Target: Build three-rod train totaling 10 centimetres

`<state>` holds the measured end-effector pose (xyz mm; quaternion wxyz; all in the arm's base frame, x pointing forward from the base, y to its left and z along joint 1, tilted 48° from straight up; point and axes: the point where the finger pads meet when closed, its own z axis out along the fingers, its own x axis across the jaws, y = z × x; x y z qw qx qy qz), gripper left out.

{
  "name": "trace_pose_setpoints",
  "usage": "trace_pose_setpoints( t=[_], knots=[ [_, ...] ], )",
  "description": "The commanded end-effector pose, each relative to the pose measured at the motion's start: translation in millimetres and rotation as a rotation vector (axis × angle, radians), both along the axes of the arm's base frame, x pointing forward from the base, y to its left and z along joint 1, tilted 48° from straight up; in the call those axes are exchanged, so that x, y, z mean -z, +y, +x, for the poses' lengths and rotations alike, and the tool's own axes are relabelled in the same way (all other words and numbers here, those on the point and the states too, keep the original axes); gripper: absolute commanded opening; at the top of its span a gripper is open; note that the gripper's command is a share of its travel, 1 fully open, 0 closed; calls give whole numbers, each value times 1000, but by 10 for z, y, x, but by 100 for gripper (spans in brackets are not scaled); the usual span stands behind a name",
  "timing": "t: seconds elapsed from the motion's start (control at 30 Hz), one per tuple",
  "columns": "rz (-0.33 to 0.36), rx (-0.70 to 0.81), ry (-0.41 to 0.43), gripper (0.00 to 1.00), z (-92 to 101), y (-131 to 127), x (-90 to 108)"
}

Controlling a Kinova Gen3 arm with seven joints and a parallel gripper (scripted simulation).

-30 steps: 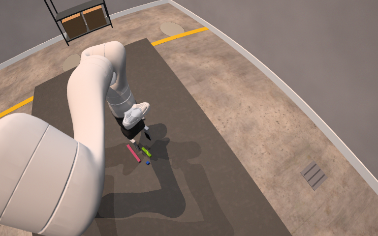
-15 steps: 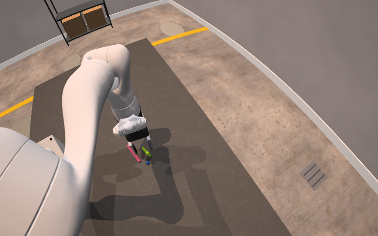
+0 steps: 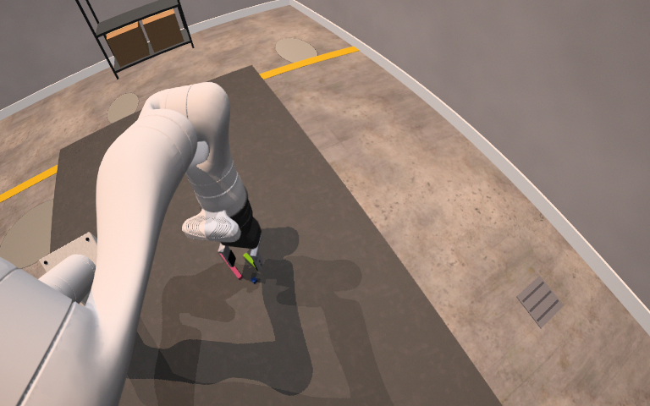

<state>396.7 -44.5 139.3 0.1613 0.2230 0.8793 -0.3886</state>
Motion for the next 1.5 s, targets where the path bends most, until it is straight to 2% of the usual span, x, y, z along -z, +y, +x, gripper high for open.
trace_pose_setpoints(
  t=[0.0,0.1,0.17,0.43,0.67,1.1,1.47],
  knots=[
    [21,51,-78,100,-7,16,-38],
    [34,103,-139,100,-15,5,-54],
    [34,103,-139,100,-15,5,-54],
    [64,228,-284,100,-31,-14,-87],
    [84,308,-375,100,-38,-24,-106],
    [102,381,-458,100,-41,-31,-121],
    [107,401,-481,100,-42,-33,-125]
  ],
)
